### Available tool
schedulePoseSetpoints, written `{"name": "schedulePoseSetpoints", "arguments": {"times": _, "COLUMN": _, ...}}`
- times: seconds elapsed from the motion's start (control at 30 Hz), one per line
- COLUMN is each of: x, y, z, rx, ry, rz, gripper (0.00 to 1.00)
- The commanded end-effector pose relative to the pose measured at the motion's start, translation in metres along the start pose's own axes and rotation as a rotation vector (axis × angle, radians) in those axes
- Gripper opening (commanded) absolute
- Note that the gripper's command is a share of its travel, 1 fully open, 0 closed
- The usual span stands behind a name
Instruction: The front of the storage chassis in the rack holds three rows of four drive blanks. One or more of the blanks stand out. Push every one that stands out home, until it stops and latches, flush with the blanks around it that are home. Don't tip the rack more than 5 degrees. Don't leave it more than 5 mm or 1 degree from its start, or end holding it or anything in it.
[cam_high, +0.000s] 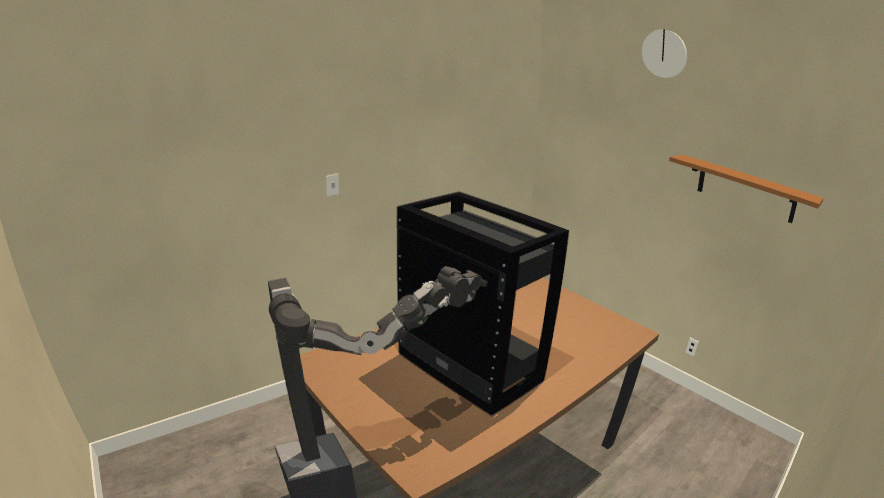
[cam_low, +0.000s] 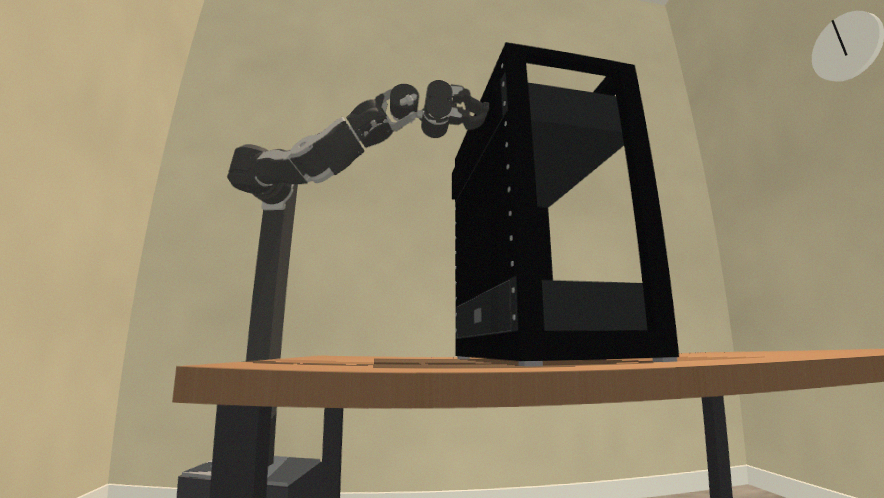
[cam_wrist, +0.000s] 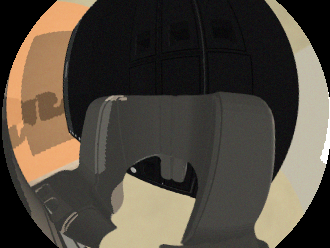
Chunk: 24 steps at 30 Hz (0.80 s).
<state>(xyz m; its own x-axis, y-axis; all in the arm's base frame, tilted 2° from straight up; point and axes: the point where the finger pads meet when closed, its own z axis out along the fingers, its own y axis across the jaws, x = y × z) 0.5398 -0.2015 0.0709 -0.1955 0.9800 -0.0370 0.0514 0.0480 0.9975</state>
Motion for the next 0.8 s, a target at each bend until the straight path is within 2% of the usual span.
{"name": "schedulePoseSetpoints", "arguments": {"times": 0.0, "x": 0.013, "y": 0.016, "z": -0.003, "rx": -0.055, "ry": 0.036, "rz": -0.002, "gripper": 0.0}}
{"name": "schedulePoseSetpoints", "arguments": {"times": 0.1, "x": 0.013, "y": 0.015, "z": -0.013, "rx": -0.054, "ry": 0.036, "rz": -0.002, "gripper": 0.0}}
{"name": "schedulePoseSetpoints", "arguments": {"times": 0.17, "x": 0.013, "y": 0.015, "z": -0.013, "rx": -0.054, "ry": 0.036, "rz": -0.002, "gripper": 0.0}}
{"name": "schedulePoseSetpoints", "arguments": {"times": 0.6, "x": 0.011, "y": 0.011, "z": -0.082, "rx": -0.052, "ry": 0.036, "rz": -0.001, "gripper": 0.0}}
{"name": "schedulePoseSetpoints", "arguments": {"times": 0.77, "x": 0.011, "y": 0.011, "z": -0.093, "rx": -0.051, "ry": 0.036, "rz": 0.0, "gripper": 0.0}}
